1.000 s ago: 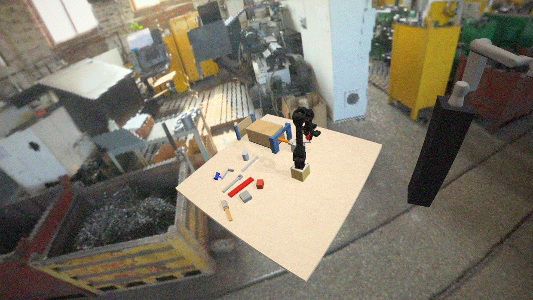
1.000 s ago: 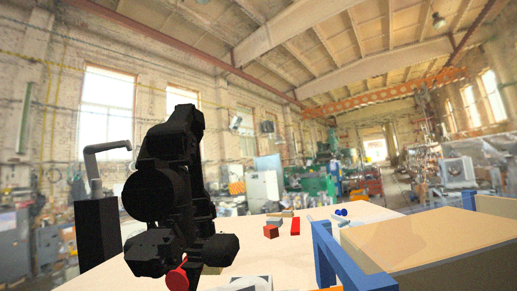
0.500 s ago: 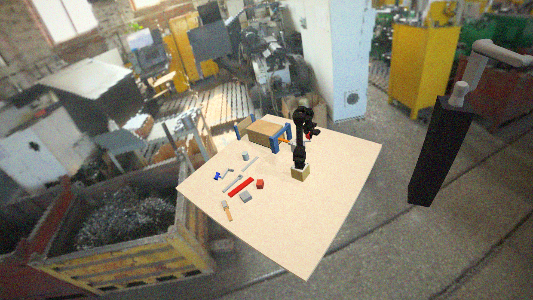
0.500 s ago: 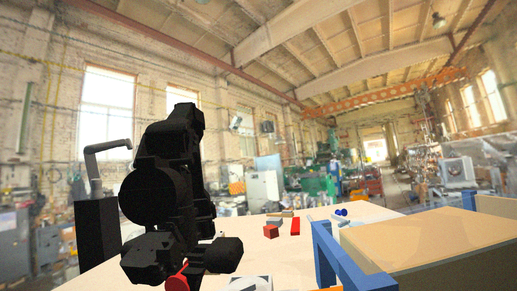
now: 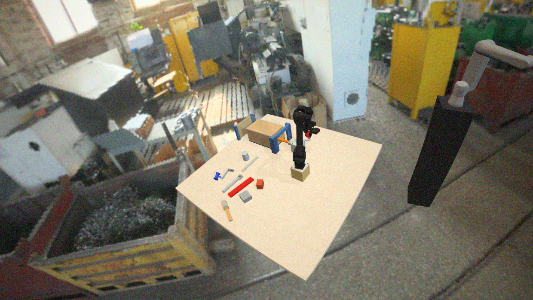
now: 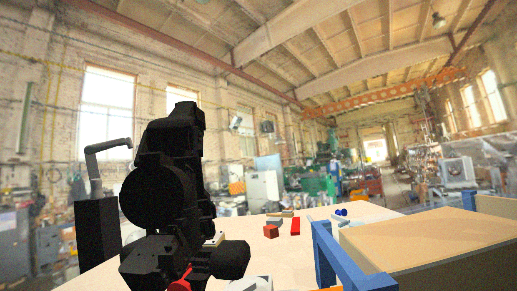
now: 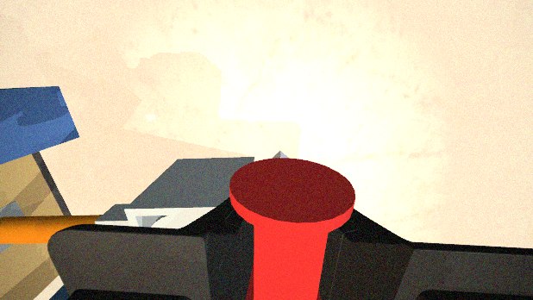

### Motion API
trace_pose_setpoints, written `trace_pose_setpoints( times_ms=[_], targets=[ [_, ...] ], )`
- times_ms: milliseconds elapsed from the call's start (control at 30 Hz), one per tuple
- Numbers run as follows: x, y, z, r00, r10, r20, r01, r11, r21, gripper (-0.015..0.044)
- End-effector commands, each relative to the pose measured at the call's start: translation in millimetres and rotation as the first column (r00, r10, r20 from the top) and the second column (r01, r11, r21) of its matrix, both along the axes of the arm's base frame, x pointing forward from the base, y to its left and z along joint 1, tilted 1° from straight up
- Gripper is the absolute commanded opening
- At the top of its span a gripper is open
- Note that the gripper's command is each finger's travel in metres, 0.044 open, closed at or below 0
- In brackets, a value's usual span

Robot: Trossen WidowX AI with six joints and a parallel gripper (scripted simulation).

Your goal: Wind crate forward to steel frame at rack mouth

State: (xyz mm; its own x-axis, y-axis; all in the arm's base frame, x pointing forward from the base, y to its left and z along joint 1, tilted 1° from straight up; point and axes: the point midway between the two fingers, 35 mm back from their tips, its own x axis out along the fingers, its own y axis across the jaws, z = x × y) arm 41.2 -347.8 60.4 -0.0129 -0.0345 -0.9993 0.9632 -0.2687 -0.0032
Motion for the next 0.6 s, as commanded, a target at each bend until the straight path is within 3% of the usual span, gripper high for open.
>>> trace_pose_setpoints(
  times_ms=[0,567],
  targets=[
    [13.8,-7.7,2.2,1.000,0.013,0.025,-0.012,1.000,-0.017,0.0000],
    [28.9,-20.0,3.3,1.000,0.013,0.027,-0.012,1.000,-0.018,0.0000]
  ],
)
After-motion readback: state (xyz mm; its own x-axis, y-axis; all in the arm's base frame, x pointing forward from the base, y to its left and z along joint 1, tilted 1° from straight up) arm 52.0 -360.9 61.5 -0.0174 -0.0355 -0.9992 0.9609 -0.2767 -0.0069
